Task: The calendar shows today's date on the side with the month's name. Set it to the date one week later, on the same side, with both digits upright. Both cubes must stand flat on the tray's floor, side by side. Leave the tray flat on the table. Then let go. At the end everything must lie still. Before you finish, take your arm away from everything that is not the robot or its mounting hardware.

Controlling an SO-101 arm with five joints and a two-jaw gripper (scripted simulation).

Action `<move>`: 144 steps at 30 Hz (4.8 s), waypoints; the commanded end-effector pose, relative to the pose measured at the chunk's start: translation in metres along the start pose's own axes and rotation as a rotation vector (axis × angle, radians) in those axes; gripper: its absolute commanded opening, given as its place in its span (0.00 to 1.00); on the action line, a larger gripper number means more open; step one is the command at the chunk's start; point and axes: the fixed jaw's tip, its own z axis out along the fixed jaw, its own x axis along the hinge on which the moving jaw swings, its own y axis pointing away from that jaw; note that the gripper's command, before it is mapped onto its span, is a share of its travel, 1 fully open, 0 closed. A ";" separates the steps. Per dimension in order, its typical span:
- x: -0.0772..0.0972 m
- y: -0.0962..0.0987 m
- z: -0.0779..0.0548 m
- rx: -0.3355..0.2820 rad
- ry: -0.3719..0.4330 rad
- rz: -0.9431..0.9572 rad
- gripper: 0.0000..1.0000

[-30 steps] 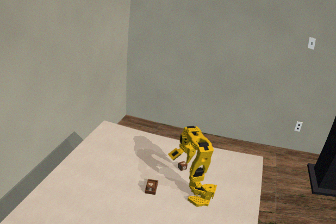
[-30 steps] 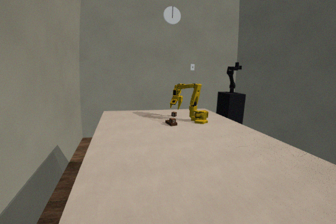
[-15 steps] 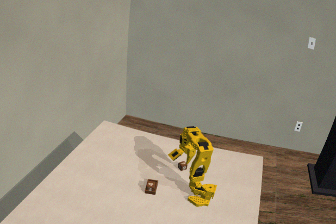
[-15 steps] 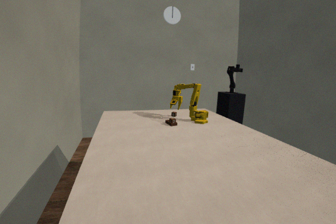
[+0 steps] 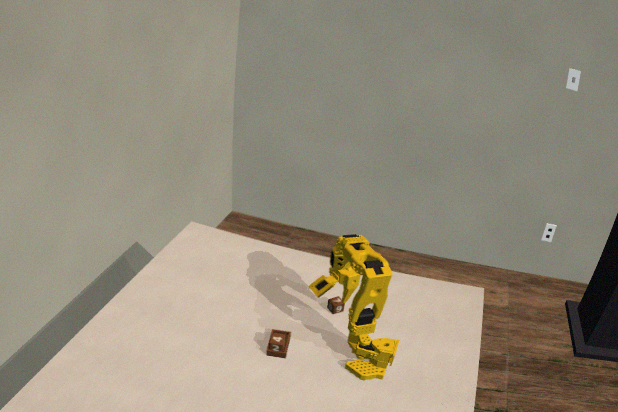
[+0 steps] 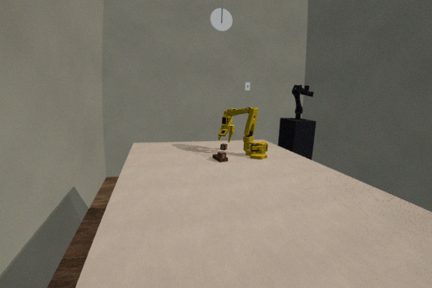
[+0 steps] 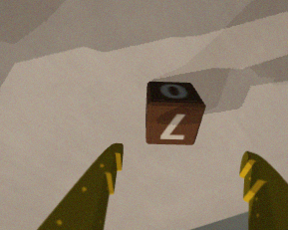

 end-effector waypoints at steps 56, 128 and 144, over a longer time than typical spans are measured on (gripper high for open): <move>0.002 -0.007 0.031 0.027 0.006 0.001 0.28; 0.003 -0.010 -0.015 0.027 0.005 0.001 0.00; -0.002 -0.010 -0.020 0.028 0.005 -0.027 0.00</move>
